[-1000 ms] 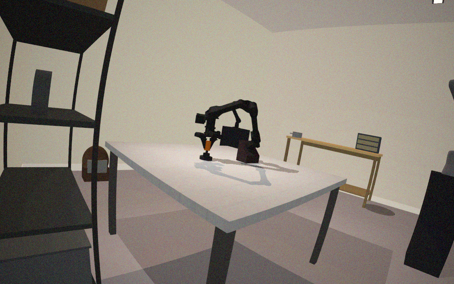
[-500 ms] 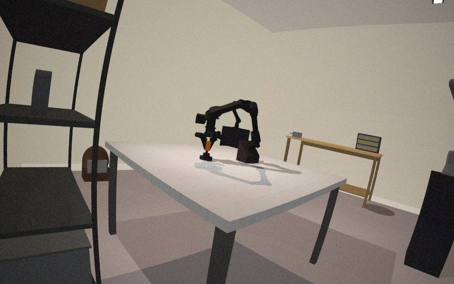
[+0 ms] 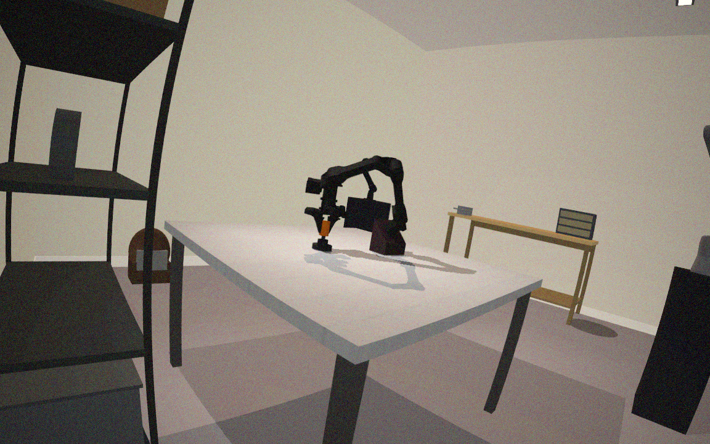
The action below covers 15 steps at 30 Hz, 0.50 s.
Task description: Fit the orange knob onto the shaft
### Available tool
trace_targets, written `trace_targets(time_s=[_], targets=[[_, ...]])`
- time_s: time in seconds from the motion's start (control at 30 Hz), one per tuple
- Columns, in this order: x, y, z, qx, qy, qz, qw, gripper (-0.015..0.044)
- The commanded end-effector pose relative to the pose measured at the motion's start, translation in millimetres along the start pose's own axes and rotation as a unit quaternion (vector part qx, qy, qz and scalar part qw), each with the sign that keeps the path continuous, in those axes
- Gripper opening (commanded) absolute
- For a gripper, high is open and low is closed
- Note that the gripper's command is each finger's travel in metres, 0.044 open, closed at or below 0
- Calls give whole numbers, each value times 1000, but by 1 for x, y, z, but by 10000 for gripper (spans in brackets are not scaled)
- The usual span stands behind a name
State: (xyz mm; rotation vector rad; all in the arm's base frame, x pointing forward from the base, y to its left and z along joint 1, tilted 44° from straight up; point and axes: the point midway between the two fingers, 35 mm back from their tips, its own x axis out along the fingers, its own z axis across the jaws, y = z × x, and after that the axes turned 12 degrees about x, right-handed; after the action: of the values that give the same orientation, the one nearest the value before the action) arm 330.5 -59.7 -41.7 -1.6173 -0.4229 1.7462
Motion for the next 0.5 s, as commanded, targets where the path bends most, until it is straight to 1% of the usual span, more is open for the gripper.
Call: trace_targets(time_s=[0.0,0.17,0.37,0.47], targets=[[-2,0,1,-1,1,-1,1000,0],[-5,0,1,-5,1,-1,1000,0],[-4,0,-1,-100,1,-1,995,0],[-3,0,-2,-105,1,-1,994,0]])
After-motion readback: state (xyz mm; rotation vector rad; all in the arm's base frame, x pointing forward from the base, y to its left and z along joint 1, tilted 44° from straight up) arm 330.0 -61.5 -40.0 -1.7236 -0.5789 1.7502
